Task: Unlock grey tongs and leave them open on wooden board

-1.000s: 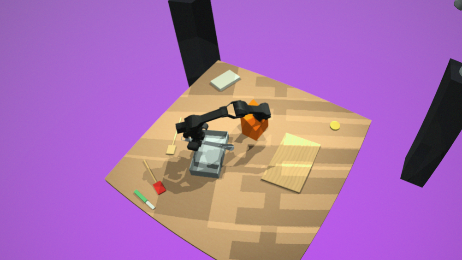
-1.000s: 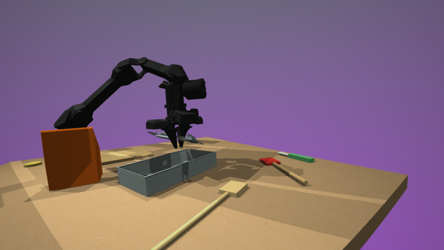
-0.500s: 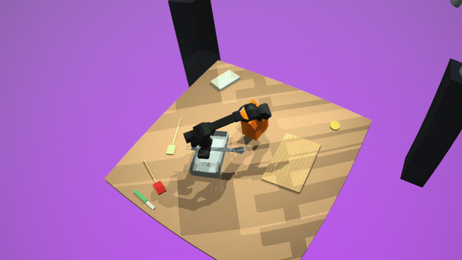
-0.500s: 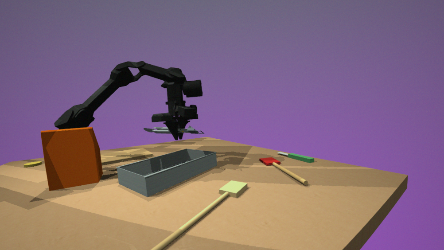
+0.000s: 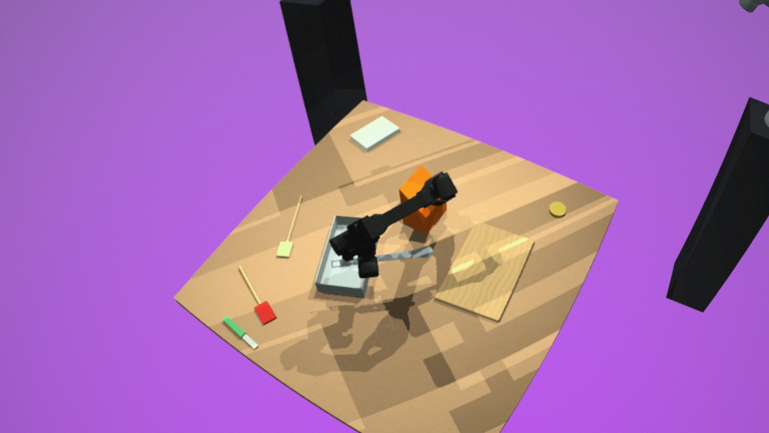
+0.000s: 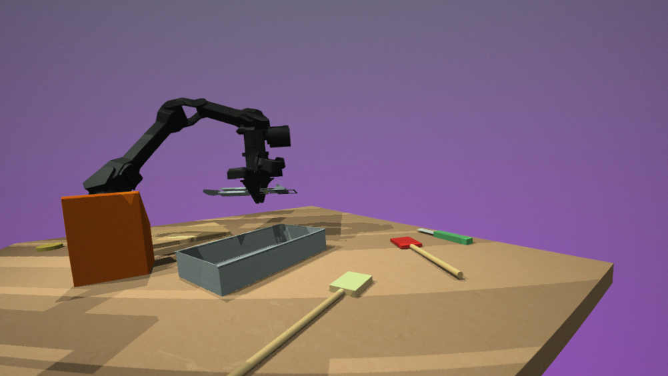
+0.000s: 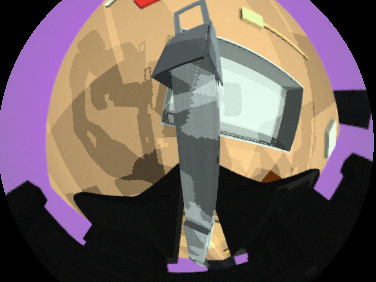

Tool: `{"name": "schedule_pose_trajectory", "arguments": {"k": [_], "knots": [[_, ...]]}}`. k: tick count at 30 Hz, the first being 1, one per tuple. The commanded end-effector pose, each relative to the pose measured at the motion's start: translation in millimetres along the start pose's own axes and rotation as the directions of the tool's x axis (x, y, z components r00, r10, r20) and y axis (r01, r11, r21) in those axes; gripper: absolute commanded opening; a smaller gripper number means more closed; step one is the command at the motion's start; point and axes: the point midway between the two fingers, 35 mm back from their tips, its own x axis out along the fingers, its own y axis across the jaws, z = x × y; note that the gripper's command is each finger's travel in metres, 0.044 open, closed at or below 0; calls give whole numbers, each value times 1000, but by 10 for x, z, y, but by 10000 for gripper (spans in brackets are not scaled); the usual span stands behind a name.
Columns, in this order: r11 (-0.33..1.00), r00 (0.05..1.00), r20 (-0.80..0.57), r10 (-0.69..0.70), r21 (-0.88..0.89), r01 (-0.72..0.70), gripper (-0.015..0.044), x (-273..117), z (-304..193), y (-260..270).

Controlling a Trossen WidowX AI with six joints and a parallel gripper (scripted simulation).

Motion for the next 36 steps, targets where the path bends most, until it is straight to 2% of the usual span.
{"name": "schedule_pose_trajectory", "arguments": {"k": [1, 16, 25, 36], "knots": [[998, 1000, -7, 7, -66, -7, -150, -31, -264, 159], [960, 999, -34, 22, -279, -31, -150, -91, -1165, 514], [950, 999, -32, 15, -310, -24, -150, -83, -1312, 554], [891, 1000, -9, -23, -453, 16, -150, -30, -2002, 659]]}}
